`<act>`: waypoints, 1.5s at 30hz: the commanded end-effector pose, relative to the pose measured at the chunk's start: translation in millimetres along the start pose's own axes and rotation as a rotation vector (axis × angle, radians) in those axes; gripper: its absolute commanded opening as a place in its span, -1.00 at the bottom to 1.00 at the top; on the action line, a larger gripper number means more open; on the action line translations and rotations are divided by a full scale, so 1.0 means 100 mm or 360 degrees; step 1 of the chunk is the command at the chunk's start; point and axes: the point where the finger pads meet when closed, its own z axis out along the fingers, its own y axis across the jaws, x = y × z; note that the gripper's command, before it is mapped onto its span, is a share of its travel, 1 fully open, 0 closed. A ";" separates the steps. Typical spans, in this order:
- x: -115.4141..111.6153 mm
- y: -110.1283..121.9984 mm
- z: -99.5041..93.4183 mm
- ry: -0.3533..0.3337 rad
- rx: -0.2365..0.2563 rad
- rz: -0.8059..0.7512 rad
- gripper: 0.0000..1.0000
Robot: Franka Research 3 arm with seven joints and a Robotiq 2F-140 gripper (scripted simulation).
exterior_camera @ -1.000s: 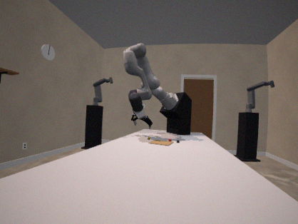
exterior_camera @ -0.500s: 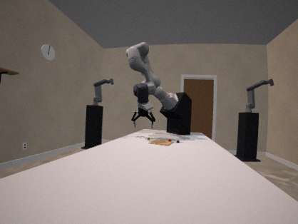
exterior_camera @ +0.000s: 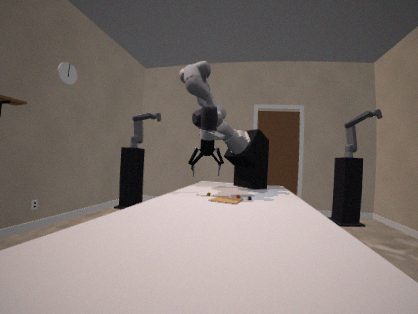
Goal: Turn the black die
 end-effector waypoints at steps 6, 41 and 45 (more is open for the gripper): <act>0.50 -0.13 -0.46 0.0334 -0.0120 -0.0379 1.00; 0.65 -0.19 -0.61 0.0446 -0.0173 -0.0482 1.00; 0.69 -0.18 -0.49 0.0447 -0.0177 -0.0478 1.00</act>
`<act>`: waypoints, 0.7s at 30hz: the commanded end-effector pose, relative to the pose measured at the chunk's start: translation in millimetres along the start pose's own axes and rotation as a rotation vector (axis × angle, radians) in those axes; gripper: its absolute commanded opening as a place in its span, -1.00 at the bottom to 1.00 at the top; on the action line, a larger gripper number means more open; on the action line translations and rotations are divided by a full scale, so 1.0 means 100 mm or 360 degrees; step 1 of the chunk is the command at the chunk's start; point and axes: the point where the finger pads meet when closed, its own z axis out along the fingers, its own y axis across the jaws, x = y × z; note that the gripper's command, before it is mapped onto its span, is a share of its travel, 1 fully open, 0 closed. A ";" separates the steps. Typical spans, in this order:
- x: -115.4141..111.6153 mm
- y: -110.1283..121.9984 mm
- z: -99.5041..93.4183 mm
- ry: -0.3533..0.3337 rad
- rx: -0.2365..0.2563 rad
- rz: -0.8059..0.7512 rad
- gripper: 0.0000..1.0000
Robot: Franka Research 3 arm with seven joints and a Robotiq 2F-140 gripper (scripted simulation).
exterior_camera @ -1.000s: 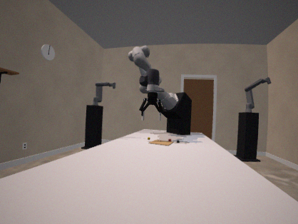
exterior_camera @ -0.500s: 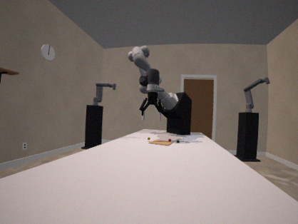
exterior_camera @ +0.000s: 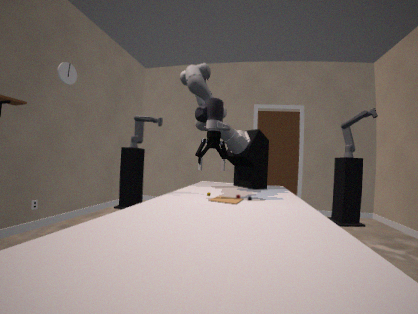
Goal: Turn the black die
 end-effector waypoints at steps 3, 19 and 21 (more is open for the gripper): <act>0.04 -0.02 0.22 0.0022 0.0003 0.0023 1.00; 0.04 -0.01 0.64 0.0022 0.0003 0.0023 1.00; 0.04 -0.01 0.64 0.0022 0.0003 0.0023 1.00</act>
